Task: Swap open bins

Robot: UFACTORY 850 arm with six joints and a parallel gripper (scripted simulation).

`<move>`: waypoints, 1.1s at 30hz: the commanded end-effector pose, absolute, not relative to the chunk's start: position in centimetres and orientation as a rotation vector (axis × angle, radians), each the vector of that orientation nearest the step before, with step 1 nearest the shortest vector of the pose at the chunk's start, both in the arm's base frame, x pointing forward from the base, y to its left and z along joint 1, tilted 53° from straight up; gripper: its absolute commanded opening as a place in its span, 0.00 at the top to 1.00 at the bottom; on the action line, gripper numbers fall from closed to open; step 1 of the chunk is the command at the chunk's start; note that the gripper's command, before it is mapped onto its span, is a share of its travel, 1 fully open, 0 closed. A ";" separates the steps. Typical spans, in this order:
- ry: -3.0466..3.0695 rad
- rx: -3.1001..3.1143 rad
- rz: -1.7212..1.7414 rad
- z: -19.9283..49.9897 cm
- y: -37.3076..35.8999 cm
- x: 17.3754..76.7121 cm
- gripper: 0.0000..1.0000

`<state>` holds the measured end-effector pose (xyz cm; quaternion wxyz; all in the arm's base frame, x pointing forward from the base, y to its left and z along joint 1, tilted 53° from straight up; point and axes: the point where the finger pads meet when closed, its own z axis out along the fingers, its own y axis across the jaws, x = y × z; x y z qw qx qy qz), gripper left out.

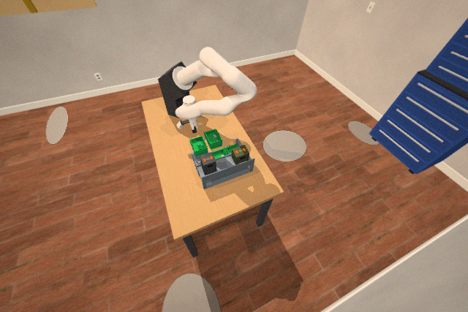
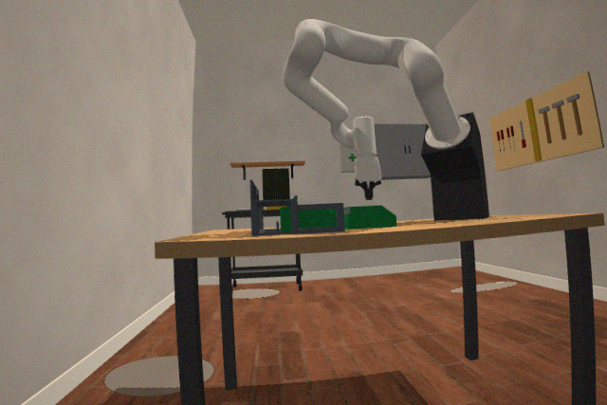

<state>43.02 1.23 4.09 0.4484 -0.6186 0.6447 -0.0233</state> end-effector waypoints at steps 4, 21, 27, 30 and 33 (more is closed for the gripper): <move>1.599 -1.526 -0.055 4.1 1.2 43.0 1.00; 1.972 -1.017 0.271 8.0 1.0 44.3 1.00; 2.137 -0.671 0.451 10.8 0.8 45.0 1.00; 2.180 -0.553 0.506 11.7 0.8 45.2 1.00; 2.251 -0.345 0.614 12.5 0.7 45.4 1.00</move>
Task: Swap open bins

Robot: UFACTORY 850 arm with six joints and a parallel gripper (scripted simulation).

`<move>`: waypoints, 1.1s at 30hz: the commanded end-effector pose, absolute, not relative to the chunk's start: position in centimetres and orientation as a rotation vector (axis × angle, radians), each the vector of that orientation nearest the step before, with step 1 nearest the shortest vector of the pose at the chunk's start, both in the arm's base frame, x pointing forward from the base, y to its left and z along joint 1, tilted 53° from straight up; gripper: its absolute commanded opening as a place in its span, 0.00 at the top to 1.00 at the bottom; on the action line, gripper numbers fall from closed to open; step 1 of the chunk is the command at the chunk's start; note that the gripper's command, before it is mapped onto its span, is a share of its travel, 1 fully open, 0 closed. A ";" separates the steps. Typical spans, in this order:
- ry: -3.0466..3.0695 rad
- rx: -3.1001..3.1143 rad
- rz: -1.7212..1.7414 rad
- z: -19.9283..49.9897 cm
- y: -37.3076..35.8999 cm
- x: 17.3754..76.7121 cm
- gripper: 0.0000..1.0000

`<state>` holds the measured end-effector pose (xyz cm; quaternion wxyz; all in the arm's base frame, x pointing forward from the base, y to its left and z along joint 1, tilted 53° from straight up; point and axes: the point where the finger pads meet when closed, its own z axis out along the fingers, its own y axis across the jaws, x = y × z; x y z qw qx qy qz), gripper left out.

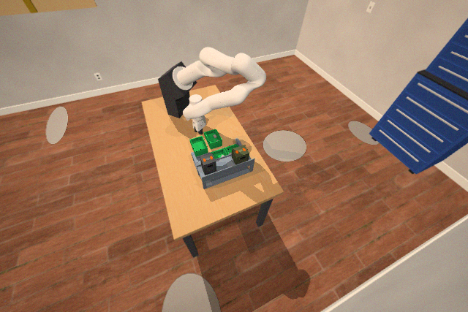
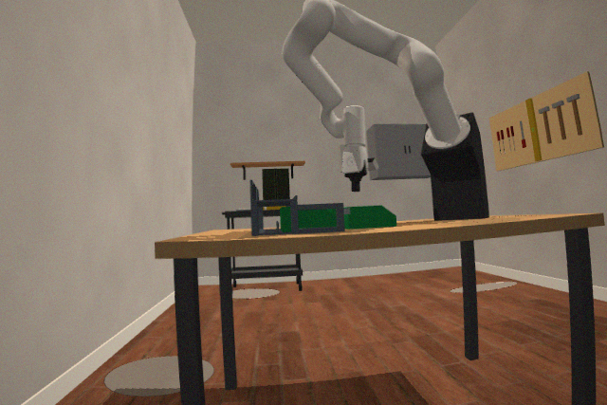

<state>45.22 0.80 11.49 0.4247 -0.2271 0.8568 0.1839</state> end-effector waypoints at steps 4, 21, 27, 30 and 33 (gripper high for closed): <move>2.305 -0.119 0.716 13.7 0.6 45.6 1.00; 2.332 0.048 0.784 14.6 0.6 45.7 0.74; 2.332 0.048 0.784 14.6 0.6 45.7 0.74; 2.332 0.048 0.784 14.6 0.6 45.7 0.74; 2.332 0.048 0.784 14.6 0.6 45.7 0.74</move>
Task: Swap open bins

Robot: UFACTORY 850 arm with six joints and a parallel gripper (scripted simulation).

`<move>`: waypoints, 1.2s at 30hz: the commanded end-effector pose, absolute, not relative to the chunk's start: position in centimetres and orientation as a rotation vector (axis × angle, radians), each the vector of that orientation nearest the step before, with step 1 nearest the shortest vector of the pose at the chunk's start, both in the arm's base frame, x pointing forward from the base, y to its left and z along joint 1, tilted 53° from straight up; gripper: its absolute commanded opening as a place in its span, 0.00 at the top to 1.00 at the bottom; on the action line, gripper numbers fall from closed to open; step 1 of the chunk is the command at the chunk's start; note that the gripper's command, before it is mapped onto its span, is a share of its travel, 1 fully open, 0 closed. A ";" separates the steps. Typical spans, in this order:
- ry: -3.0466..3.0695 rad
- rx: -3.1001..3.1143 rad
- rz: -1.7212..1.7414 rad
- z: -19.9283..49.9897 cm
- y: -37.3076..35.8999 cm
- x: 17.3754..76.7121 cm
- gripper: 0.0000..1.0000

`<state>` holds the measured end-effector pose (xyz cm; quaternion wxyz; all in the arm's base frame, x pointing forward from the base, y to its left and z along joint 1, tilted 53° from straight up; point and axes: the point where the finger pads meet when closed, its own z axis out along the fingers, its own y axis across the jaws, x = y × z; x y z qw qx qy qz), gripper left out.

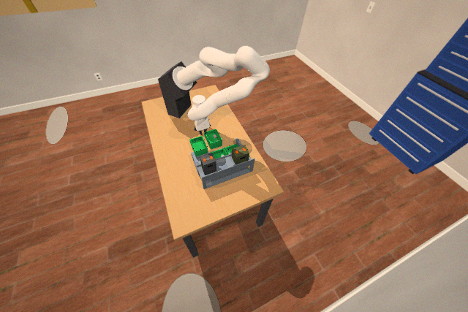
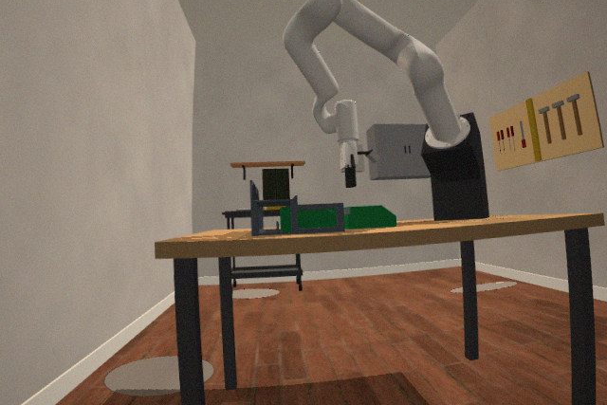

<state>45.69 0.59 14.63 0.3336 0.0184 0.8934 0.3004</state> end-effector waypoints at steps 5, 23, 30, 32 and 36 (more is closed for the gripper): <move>2.332 0.048 0.784 14.6 0.6 45.7 0.74; 2.332 0.048 0.784 14.6 0.6 45.7 0.74; 2.332 0.048 0.784 14.4 0.8 46.0 0.74; 2.332 0.048 0.784 14.3 0.8 46.0 0.74; 2.332 0.048 0.784 14.1 1.0 46.2 0.74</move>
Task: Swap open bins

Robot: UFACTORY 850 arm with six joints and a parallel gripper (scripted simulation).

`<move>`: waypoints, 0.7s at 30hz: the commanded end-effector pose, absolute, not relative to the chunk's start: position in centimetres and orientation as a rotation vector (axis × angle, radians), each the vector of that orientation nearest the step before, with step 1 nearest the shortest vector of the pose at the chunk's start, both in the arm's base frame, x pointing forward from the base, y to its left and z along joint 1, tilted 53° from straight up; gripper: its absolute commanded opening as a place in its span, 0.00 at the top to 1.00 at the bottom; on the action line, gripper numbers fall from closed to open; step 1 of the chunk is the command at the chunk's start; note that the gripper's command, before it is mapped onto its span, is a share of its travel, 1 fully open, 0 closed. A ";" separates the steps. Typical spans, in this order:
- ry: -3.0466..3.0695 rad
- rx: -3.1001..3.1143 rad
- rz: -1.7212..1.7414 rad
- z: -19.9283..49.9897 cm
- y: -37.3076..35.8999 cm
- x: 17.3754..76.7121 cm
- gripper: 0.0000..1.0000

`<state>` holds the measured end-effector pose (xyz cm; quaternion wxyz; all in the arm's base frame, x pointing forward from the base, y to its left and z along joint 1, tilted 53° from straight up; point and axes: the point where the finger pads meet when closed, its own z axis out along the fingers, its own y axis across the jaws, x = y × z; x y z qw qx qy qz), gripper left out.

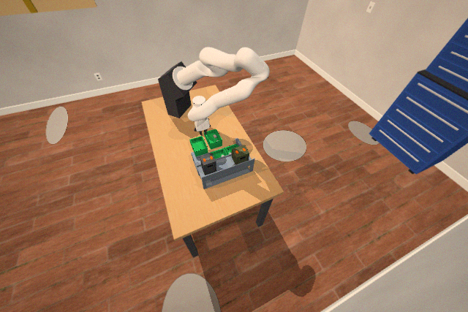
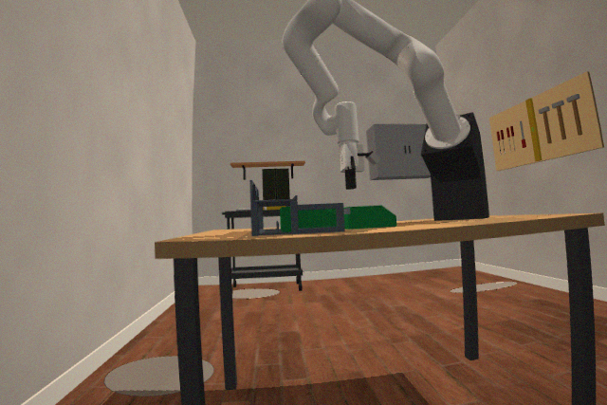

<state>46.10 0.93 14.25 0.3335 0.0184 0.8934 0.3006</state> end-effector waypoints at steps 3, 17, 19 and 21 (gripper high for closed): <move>2.332 0.048 0.784 13.9 1.2 46.5 0.74; 2.332 0.048 0.784 12.5 2.4 47.9 0.74; 2.332 0.048 0.784 12.3 2.7 48.2 0.74; 2.332 0.048 0.784 12.1 2.9 48.4 0.74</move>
